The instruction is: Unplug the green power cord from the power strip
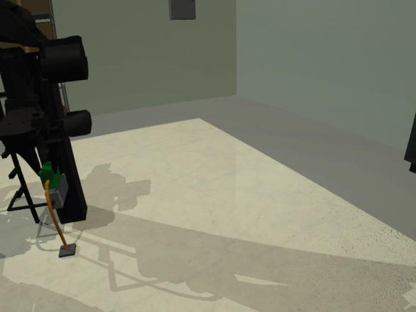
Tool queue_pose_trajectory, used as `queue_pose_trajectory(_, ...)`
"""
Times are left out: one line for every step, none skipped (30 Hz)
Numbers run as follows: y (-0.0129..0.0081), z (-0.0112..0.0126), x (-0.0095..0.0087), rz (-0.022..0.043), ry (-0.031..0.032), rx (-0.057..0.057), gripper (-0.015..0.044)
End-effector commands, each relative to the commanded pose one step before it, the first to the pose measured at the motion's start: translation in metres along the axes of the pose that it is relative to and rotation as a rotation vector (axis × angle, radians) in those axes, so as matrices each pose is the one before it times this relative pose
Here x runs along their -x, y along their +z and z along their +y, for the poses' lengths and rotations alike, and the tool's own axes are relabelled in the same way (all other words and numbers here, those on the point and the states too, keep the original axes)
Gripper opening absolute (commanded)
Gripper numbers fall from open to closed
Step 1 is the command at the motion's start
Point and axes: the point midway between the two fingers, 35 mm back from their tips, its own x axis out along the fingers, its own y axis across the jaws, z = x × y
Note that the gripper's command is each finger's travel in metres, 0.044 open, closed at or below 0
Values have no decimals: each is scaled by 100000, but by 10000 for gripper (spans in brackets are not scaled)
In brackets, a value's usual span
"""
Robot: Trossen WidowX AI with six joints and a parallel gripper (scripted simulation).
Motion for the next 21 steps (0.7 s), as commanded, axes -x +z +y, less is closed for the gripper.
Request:
queue_pose_trajectory(2747,9,242,-6222,227,-2671,0)
queue_pose_trajectory(166,-3,1,-16,0,-9,0)
queue_pose_trajectory(166,-6,1,-16,0,-9,0)
queue_pose_trajectory(166,-8,1,-16,-1,-9,0)
queue_pose_trajectory(161,-10,1,-15,-1,-9,0)
queue_pose_trajectory(161,-13,2,-15,-1,-9,0)
queue_pose_trajectory(161,-15,2,-15,-1,-9,0)
queue_pose_trajectory(161,-18,2,-15,-2,-9,0)
queue_pose_trajectory(162,-21,2,-15,-2,-9,0)
queue_pose_trajectory(162,-24,2,-15,-2,-9,0)
queue_pose_trajectory(162,-27,2,-15,-3,-9,0)
queue_pose_trajectory(162,-30,2,-14,-3,-9,0)
queue_pose_trajectory(162,-32,2,-14,-3,-9,0)
queue_pose_trajectory(-135,-2,-8,18,-1,-22,26)
queue_pose_trajectory(-291,-6,-17,40,-4,-47,53)
queue_pose_trajectory(-442,-16,-26,61,-7,-71,79)
queue_pose_trajectory(-207,-10,-12,29,-4,-34,105)
queue_pose_trajectory(0,0,0,0,0,0,131)
queue_pose_trajectory(0,0,0,0,0,0,157)
queue_pose_trajectory(0,0,0,0,0,0,184)
queue_pose_trajectory(0,0,0,0,0,0,210)
